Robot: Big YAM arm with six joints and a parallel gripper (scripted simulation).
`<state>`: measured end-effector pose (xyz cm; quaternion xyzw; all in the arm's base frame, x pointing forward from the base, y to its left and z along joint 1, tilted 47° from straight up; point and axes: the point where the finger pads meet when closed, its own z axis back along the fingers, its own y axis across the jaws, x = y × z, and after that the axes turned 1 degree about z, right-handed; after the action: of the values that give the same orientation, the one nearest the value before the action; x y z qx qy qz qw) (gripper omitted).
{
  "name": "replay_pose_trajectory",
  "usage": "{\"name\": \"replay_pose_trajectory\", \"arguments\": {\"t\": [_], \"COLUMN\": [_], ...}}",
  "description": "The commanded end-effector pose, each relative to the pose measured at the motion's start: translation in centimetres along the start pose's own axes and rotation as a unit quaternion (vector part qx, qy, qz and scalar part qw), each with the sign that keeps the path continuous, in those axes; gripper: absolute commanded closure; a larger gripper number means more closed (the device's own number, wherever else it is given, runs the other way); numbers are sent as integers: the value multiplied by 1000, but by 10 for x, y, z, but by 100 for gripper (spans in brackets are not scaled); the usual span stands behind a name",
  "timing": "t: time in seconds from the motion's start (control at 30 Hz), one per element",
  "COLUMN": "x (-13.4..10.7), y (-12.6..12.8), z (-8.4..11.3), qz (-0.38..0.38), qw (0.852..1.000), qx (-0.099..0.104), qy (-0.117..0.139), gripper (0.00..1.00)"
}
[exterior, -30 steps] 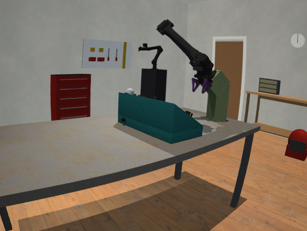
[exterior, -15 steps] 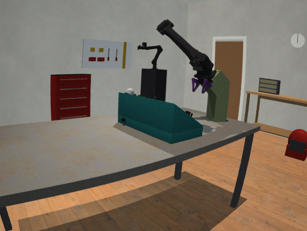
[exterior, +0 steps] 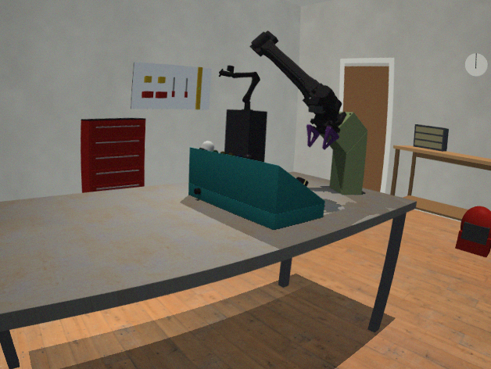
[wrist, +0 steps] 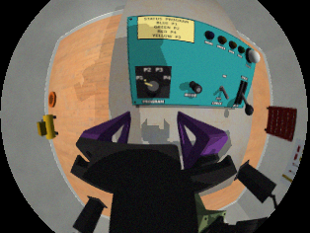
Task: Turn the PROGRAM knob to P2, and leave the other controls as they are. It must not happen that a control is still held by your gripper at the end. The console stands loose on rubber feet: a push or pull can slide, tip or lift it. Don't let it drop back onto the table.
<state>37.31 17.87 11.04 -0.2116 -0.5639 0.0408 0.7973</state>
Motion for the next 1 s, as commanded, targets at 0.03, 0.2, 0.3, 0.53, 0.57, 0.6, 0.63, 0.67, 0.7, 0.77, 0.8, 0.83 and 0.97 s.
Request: {"name": "replay_pose_trajectory", "arguments": {"t": [0.03,0.2,0.3,0.53,0.57,0.6,0.63,0.67,0.7,0.77,0.8,0.83,0.97], "x": [2,2,3,24,26,29,32,35,35,39,44,48,69], "y": [3,3,3,3,3,2,1,0,0,-1,-1,-2,-1], "z": [4,4,4,2,1,1,0,0,0,-1,-1,-1,1], "qz": [-5,-5,-5,-22,-23,-23,-23,-23,-23,-22,-22,-21,-17], "qw": [1000,1000,1000,1000,1000,1000,1000,1000,1000,1000,1000,1000,1000], "qx": [4,4,4,5,4,3,2,1,1,0,-1,-1,1], "qy": [-3,-3,-3,-9,-9,-8,-8,-8,-8,-7,-7,-7,-9], "gripper": [30,30,0,0,0,0,0,0,0,0,0,0,0]}}
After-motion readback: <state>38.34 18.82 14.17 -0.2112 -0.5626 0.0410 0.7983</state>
